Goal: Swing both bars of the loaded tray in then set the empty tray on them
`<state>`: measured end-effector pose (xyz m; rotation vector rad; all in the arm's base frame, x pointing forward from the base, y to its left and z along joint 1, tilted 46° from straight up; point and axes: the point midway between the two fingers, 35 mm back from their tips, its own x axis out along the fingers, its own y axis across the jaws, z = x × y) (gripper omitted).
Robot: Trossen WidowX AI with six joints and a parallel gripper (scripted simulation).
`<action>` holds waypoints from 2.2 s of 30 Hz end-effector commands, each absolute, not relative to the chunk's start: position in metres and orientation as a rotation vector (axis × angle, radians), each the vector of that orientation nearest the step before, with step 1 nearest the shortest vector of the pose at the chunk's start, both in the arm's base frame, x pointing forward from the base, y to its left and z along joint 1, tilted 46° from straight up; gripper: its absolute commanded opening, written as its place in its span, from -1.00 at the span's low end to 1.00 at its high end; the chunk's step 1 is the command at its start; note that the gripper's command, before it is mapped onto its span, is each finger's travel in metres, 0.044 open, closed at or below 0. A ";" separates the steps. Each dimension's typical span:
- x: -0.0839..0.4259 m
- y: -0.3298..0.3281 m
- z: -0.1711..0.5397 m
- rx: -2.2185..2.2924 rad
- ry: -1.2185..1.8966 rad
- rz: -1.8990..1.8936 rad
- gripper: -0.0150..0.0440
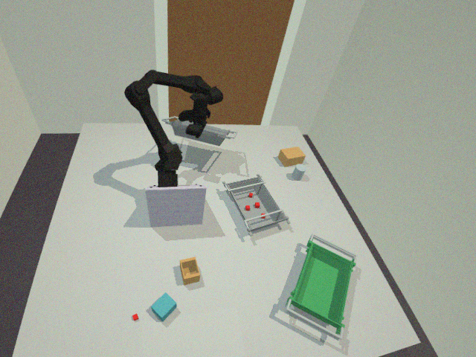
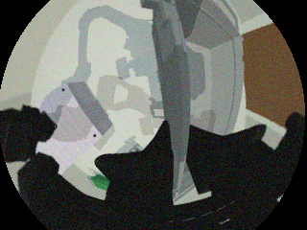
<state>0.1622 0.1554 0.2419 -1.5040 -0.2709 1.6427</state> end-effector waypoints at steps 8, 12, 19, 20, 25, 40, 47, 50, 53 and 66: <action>0.160 0.152 0.253 -1.513 -0.297 1.619 -0.49; 0.160 0.152 0.253 -1.513 -0.297 1.619 -0.49; 0.160 0.152 0.253 -1.513 -0.297 1.619 -0.49; 0.160 0.152 0.253 -1.513 -0.297 1.619 -0.49; 0.160 0.152 0.253 -1.513 -0.297 1.619 -0.49; 0.194 0.140 0.238 -1.459 -0.172 1.615 -0.49; 0.216 0.129 0.227 -1.418 -0.094 1.610 -0.49; 0.226 0.124 0.222 -1.398 -0.061 1.608 -0.49; 0.234 0.118 0.217 -1.378 -0.029 1.604 -0.49; 0.269 0.088 0.191 -1.282 0.099 1.586 -0.49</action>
